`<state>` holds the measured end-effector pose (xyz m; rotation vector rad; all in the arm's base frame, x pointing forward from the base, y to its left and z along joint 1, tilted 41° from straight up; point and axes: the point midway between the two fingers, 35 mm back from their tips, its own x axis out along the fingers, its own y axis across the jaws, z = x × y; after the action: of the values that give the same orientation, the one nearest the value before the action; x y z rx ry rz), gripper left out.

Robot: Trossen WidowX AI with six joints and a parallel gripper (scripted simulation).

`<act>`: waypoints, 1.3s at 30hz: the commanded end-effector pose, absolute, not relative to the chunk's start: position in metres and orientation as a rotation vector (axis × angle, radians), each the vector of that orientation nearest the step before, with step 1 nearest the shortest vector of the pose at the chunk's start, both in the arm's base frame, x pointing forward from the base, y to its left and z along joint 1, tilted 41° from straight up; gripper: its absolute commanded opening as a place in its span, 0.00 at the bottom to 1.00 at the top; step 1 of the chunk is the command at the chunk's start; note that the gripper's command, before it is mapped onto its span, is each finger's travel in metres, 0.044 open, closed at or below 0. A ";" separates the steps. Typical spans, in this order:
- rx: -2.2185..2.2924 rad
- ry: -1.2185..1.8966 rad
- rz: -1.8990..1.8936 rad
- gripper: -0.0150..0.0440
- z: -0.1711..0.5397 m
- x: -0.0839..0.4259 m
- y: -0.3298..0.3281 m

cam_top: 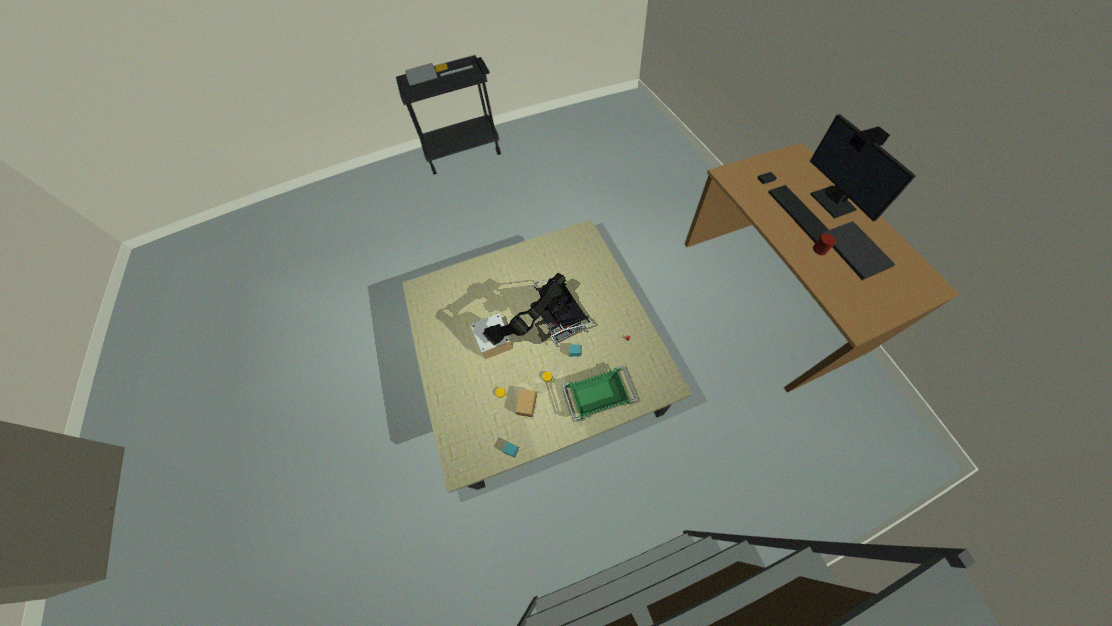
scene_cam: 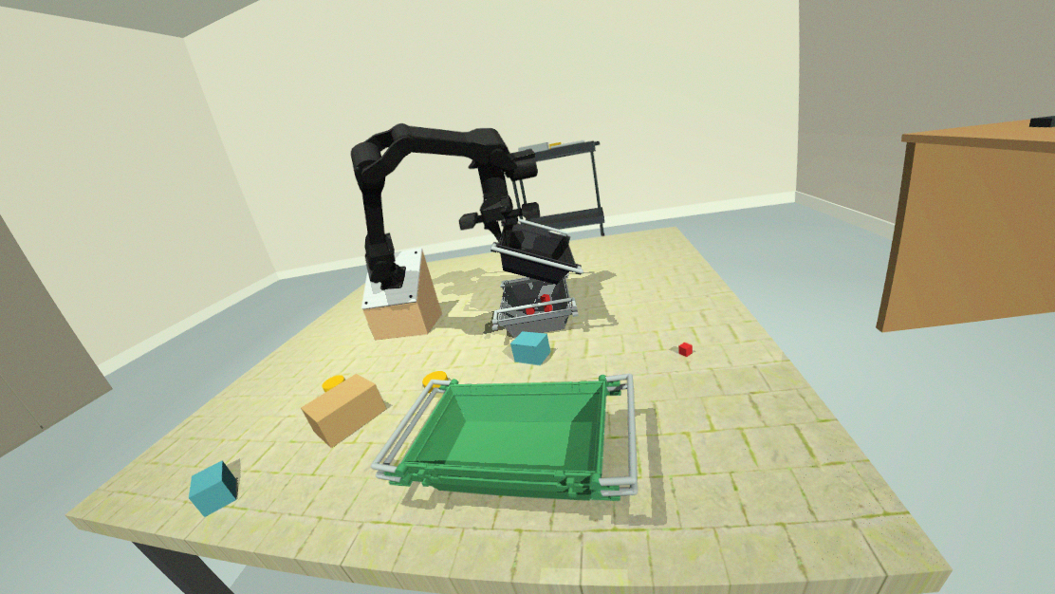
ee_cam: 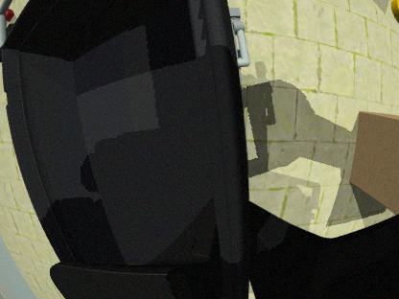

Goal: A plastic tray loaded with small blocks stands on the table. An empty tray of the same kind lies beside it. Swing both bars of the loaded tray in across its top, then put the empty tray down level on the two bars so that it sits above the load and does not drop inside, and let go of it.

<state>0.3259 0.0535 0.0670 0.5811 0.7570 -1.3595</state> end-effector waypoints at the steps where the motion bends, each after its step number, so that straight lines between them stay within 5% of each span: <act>1: 0.590 0.744 -1.343 0.25 0.071 0.327 0.057; 39: 0.590 0.742 -1.343 0.25 0.031 0.329 0.022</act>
<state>0.3272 0.0210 0.0322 0.5911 0.7460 -1.3598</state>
